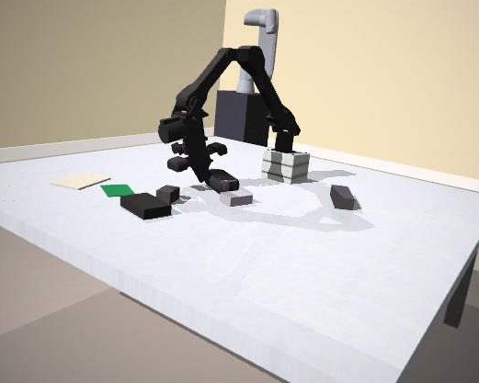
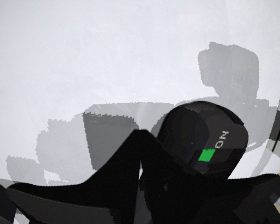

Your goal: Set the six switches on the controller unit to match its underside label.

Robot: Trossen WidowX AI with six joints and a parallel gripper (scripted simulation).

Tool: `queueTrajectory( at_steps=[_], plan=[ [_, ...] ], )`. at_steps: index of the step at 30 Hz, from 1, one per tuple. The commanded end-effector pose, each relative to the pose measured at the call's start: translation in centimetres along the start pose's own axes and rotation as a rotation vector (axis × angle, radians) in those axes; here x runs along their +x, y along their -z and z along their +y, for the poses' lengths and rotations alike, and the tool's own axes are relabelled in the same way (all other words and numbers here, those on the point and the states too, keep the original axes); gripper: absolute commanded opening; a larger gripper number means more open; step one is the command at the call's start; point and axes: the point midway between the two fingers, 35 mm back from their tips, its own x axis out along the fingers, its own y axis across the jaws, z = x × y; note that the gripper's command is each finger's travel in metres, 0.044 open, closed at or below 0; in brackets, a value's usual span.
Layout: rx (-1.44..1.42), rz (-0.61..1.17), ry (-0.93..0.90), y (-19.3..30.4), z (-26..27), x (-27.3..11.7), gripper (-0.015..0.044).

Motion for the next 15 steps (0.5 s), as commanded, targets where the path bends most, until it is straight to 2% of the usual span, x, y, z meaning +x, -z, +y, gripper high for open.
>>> queueTrajectory(
  at_steps=[1,3,12,15],
  plan=[
    [-0.005,0.005,0.039,0.1,-1.4,0.9,0.0],
    [0.0,0.0,-0.001,0.0,-0.1,-0.1,0.0],
    [-0.004,0.005,0.03,0.1,3.4,-5.6,0.0],
    [-0.005,0.005,0.033,0.1,3.6,-6.1,0.0]
  ],
)
